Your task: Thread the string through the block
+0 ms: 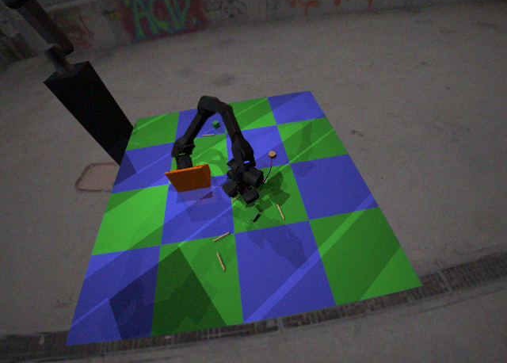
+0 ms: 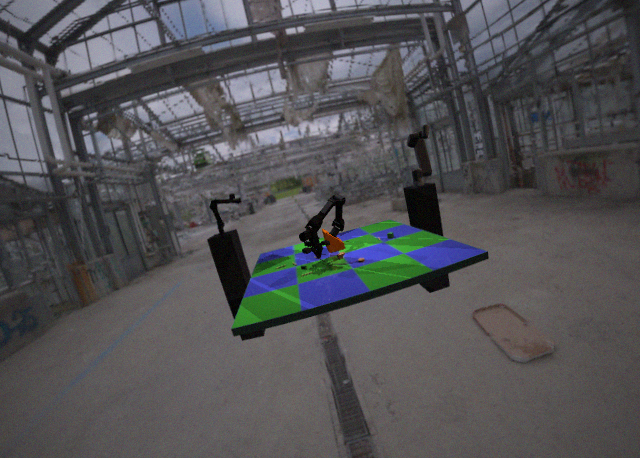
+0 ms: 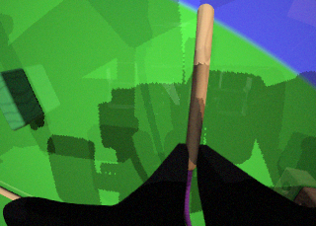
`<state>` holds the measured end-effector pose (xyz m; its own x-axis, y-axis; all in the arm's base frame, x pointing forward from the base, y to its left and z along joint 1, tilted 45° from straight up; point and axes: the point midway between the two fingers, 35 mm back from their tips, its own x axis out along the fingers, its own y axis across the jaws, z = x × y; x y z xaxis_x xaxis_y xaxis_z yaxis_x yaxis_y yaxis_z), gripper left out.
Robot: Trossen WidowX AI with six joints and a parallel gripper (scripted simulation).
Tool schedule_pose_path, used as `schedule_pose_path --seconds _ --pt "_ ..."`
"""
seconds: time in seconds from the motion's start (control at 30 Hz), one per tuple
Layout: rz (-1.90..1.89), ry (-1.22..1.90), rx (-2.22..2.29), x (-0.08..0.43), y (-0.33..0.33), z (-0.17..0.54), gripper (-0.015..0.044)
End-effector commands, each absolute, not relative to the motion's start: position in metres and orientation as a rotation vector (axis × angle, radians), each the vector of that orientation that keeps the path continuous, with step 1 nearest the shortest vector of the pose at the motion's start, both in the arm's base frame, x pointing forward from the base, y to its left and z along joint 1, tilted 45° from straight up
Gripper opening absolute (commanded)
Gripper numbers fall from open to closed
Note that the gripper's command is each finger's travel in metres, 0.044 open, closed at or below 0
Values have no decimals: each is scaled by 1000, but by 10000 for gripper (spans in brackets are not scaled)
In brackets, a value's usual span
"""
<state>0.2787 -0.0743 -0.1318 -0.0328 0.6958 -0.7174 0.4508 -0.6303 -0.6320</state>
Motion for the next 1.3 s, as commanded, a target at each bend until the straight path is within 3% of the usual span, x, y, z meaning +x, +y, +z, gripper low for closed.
schedule_pose_path --seconds 0.0,0.97,1.27 --pt "1728 -1231 -2039 280 -80 -126 0" --pt "1723 -1235 -2034 279 -93 -112 0" --pt "1617 -1580 -2195 285 -91 -110 0"
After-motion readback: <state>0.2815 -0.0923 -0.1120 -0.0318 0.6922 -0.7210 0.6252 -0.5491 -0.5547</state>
